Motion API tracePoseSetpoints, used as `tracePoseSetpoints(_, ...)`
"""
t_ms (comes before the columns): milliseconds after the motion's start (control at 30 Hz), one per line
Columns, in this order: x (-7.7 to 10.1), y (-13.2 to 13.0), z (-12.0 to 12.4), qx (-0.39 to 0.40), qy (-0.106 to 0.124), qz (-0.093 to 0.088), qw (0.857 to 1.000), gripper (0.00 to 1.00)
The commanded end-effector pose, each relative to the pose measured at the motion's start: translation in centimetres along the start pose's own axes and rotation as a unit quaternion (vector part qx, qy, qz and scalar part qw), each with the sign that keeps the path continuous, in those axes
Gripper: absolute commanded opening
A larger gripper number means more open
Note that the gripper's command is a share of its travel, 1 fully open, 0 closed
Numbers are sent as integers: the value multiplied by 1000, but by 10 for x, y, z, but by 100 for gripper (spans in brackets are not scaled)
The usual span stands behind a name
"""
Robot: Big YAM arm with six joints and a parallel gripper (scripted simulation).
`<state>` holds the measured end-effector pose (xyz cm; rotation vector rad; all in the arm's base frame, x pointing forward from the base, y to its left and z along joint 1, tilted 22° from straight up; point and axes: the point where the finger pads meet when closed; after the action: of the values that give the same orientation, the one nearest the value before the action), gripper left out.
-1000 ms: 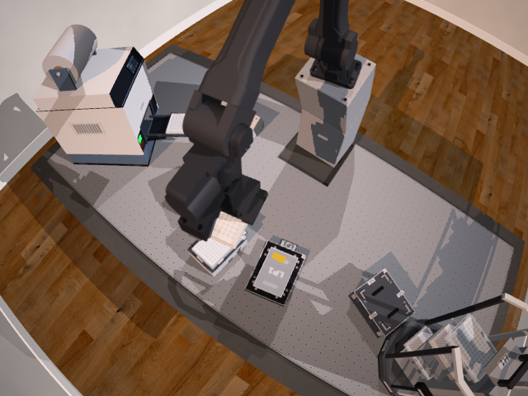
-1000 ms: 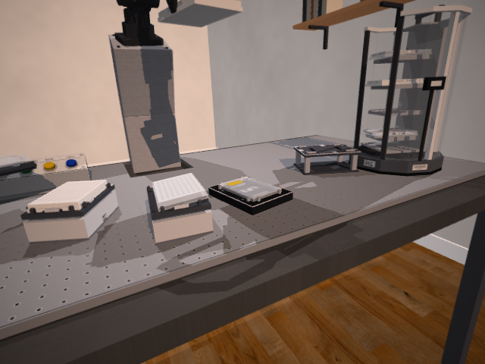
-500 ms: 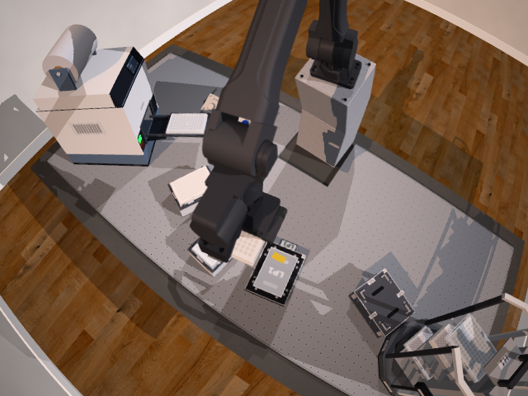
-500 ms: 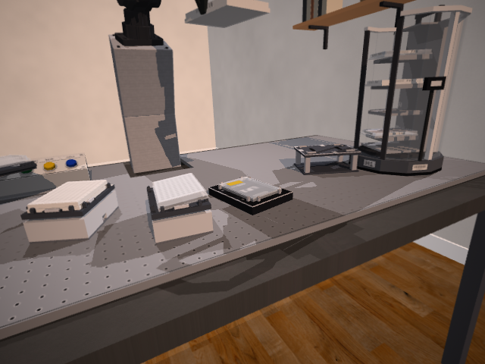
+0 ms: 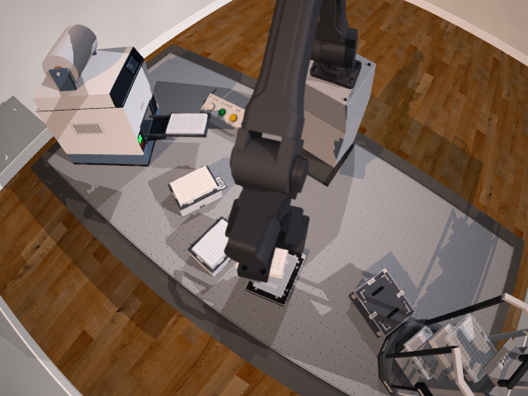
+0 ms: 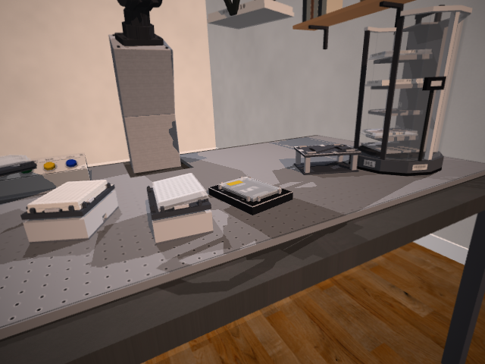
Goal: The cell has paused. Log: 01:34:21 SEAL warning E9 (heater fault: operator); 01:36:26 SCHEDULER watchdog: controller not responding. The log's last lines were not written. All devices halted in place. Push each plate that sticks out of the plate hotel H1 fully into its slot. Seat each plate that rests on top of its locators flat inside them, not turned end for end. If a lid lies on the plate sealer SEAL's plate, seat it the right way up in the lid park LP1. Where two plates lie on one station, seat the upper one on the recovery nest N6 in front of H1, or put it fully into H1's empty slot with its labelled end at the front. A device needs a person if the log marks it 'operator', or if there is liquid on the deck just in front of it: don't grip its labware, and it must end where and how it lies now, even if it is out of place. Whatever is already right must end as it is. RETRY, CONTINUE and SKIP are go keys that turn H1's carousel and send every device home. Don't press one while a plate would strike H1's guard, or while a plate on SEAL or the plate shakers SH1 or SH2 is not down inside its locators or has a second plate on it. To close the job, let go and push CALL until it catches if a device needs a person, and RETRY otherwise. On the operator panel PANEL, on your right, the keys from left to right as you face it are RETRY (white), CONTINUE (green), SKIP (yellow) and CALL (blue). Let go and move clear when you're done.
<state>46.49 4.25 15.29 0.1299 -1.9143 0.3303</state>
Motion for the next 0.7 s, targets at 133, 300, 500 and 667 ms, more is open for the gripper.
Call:
tracePoseSetpoints(133,10,16,-25,89,-12,3,996,84)
tracePoseSetpoints(300,10,33,-29,78,-13,3,997,84)
tracePoseSetpoints(500,10,46,-32,78,-13,2,997,84)
tracePoseSetpoints(667,10,63,-36,78,-13,2,997,84)
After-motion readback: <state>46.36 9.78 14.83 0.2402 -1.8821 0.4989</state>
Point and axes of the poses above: the point where the finger pads meet when closed, its own x axis back along the fingers, its own y axis across the jaws, z = x × y, and after that the axes turned 3 degrees about x, right-handed
